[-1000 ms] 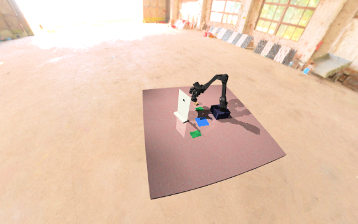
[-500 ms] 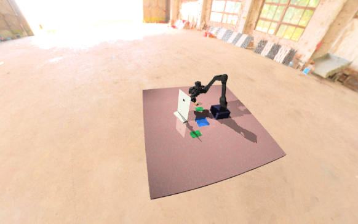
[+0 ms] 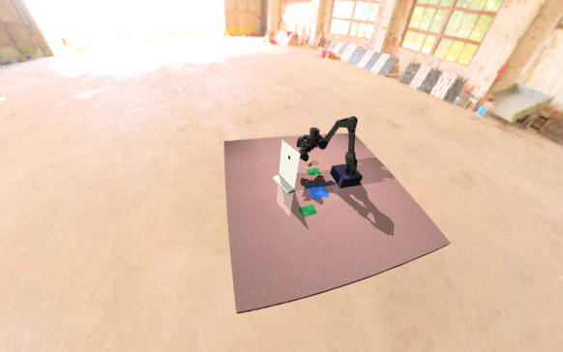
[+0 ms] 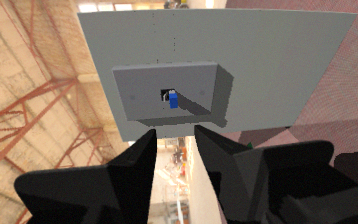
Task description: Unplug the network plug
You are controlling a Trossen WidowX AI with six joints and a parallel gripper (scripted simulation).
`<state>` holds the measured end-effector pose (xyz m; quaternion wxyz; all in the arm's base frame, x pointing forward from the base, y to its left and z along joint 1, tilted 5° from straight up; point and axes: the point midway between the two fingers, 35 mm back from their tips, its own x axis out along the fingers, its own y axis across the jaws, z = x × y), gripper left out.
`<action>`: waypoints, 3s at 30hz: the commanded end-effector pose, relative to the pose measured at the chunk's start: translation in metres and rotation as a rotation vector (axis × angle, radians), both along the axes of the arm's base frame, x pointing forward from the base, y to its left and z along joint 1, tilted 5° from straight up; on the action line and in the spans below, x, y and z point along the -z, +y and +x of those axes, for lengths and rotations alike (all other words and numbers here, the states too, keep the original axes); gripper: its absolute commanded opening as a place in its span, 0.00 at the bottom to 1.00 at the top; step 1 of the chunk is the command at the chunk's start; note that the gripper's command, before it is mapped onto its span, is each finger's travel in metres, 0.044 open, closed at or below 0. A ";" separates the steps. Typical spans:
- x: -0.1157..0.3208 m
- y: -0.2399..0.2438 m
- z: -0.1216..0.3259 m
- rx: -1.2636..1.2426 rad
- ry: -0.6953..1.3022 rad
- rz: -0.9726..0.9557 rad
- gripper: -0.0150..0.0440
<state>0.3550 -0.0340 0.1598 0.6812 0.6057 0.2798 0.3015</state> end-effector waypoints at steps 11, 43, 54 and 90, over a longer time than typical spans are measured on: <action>0.000 0.011 0.016 0.002 0.004 0.005 0.52; -0.002 0.033 0.048 0.003 0.000 0.010 0.46; -0.002 0.033 0.048 0.003 0.000 0.010 0.34; -0.001 0.022 0.031 0.003 0.002 0.008 0.25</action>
